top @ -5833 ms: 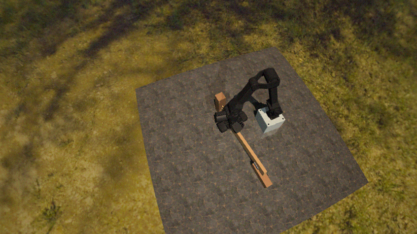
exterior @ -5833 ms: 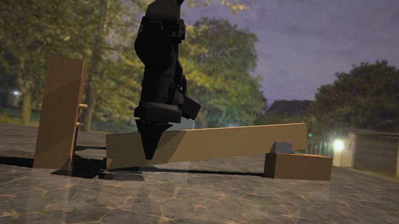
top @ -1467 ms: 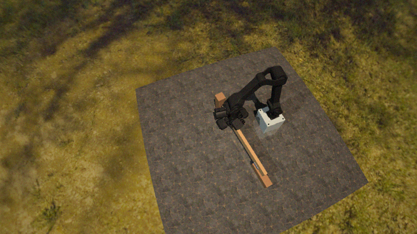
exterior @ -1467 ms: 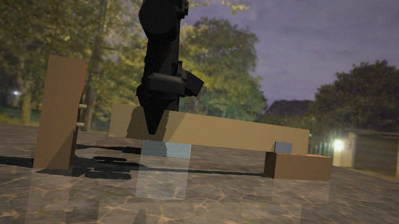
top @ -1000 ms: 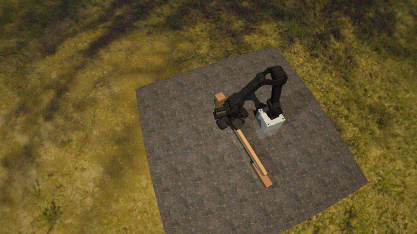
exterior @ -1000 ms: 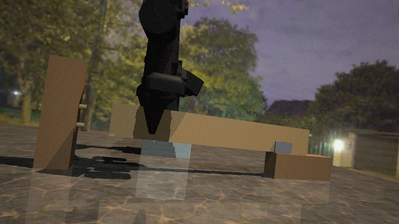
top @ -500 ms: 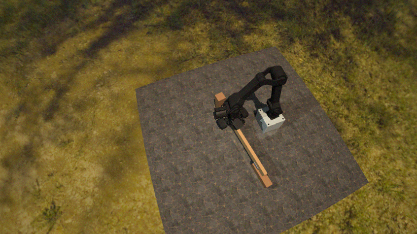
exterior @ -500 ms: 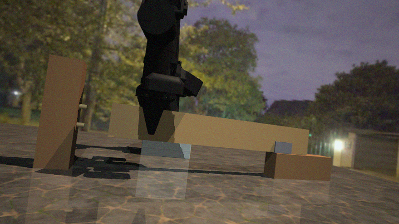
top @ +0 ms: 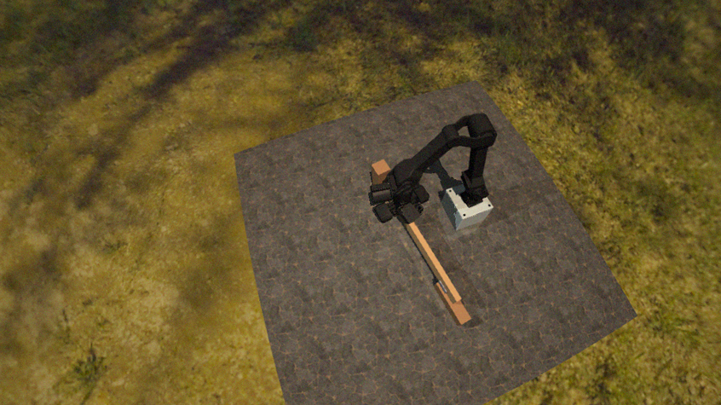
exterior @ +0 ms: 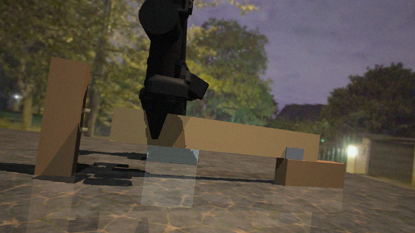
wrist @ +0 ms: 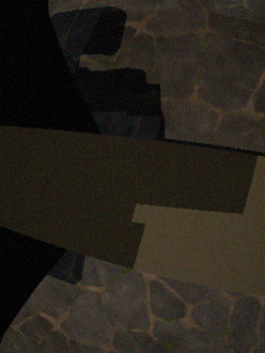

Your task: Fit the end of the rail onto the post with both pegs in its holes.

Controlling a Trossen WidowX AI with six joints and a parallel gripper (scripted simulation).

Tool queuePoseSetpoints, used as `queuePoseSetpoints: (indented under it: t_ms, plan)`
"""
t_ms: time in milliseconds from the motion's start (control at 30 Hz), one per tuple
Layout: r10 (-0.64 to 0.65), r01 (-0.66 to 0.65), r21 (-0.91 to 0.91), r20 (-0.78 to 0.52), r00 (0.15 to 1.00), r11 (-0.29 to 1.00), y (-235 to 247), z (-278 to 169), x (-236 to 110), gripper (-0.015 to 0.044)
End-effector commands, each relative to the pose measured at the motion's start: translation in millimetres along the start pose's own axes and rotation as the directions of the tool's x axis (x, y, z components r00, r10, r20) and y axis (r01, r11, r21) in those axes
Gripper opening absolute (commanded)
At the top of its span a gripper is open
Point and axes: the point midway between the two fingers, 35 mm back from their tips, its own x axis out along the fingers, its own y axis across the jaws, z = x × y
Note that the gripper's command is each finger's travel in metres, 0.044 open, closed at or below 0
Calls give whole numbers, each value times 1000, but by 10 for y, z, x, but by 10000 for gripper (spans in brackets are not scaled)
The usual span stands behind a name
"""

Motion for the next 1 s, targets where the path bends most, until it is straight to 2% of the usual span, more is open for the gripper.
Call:
queuePoseSetpoints:
  t_ms: [0, 967]
  plan:
    - [-5, 5, -5, 3, 1000, 1000, -13, -14, -15, 0]
    - [-5, 5, -4, 2, 1000, 1000, -25, -104, -4, 0]
